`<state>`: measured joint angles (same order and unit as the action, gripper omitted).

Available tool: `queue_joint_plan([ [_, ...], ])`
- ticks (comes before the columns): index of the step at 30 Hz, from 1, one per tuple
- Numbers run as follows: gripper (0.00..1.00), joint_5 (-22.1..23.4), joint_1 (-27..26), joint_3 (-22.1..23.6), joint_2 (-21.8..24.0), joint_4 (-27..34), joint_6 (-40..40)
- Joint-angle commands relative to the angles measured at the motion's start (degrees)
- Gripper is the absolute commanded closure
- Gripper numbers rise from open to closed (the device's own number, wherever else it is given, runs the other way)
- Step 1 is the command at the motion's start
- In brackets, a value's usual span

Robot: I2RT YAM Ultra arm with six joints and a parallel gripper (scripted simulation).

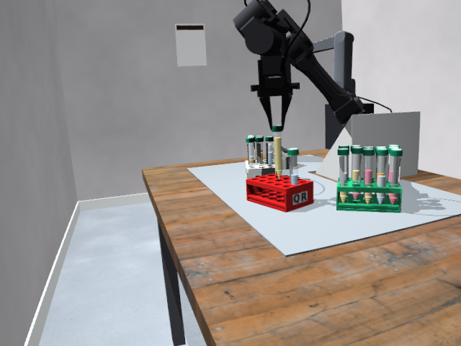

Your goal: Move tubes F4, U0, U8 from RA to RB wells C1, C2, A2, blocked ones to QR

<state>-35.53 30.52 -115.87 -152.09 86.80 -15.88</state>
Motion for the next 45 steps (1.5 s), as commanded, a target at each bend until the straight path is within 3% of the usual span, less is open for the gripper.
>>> queue_joint_plan([
  [1, 1.00, -0.67, 0.24, 0.72, 1.59, -1.90, -0.60],
  [45, 1.00, -0.81, -0.79, 5.68, 2.58, -6.90, -2.12],
])
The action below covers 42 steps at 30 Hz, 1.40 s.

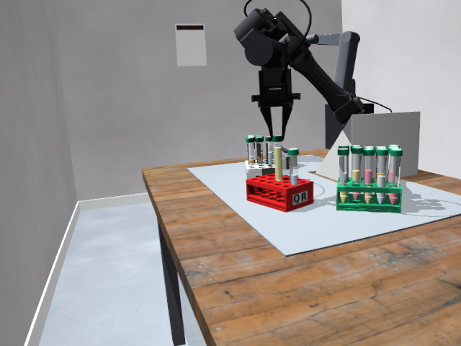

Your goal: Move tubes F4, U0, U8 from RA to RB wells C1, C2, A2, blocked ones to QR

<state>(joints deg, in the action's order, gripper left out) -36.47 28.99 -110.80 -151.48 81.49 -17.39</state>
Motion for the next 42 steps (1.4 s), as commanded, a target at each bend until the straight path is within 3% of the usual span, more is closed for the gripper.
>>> queue_joint_plan([
  [1, 1.00, 0.06, 0.58, 1.12, 1.97, -1.69, -0.64],
  [42, 1.00, -0.47, -0.78, 5.83, 2.80, -6.49, -2.16],
])
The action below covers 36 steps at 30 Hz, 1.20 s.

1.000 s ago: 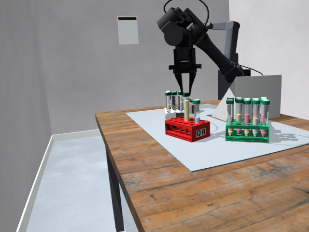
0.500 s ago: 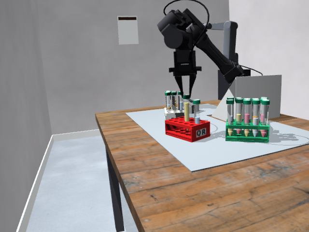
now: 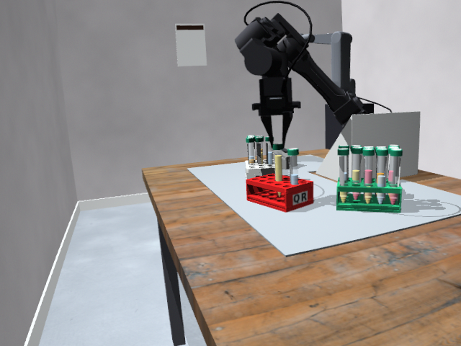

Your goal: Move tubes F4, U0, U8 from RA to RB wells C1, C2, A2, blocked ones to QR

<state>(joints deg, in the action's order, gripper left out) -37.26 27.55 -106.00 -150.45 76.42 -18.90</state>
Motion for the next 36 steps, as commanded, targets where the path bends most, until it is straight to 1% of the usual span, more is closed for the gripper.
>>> queue_joint_plan([
  [1, 1.00, 0.24, 0.57, 1.11, 1.77, -1.54, -0.69],
  [9, 1.00, 0.17, 0.71, 1.26, 1.85, -2.33, -0.96],
  [15, 1.00, -0.05, 0.18, 2.26, 1.87, -2.85, -1.12],
  [16, 1.00, -0.12, 0.00, 1.14, 0.90, -2.19, -0.75],
  [17, 1.00, -0.12, 0.00, 1.14, 0.90, -2.20, -0.75],
  [18, 1.00, 0.34, 0.56, 2.27, 1.88, -2.87, -1.14],
  [21, 1.00, 0.34, 0.56, 2.29, 1.88, -2.88, -1.13],
  [22, 0.76, 0.34, 0.56, 2.29, 1.88, -2.88, -1.09],
  [36, 0.76, 0.34, 0.56, 2.29, 1.89, -2.88, -1.07],
])
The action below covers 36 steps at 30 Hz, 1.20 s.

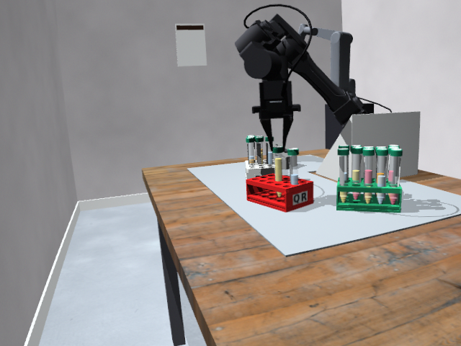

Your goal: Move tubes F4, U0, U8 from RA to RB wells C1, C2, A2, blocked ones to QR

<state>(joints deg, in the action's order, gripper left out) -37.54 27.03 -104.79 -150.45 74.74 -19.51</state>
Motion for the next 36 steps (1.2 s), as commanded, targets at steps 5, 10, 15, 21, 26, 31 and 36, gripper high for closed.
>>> queue_joint_plan([
  [5, 0.76, 0.63, 1.09, 1.09, 1.89, -1.20, -0.46],
  [10, 0.76, 0.63, 1.09, 1.09, 1.89, -1.20, -0.46],
  [15, 0.76, 0.63, 1.09, 1.09, 1.89, -1.20, -0.46],
  [21, 0.76, 0.63, 1.09, 1.09, 1.89, -1.20, -0.46],
  [26, 0.76, 0.63, 1.09, 1.09, 1.89, -1.20, -0.46],
  [31, 0.76, 0.63, 1.09, 1.09, 1.89, -1.20, -0.46],
  [36, 0.70, 0.63, 1.09, 1.09, 1.88, -1.20, -0.45],
])
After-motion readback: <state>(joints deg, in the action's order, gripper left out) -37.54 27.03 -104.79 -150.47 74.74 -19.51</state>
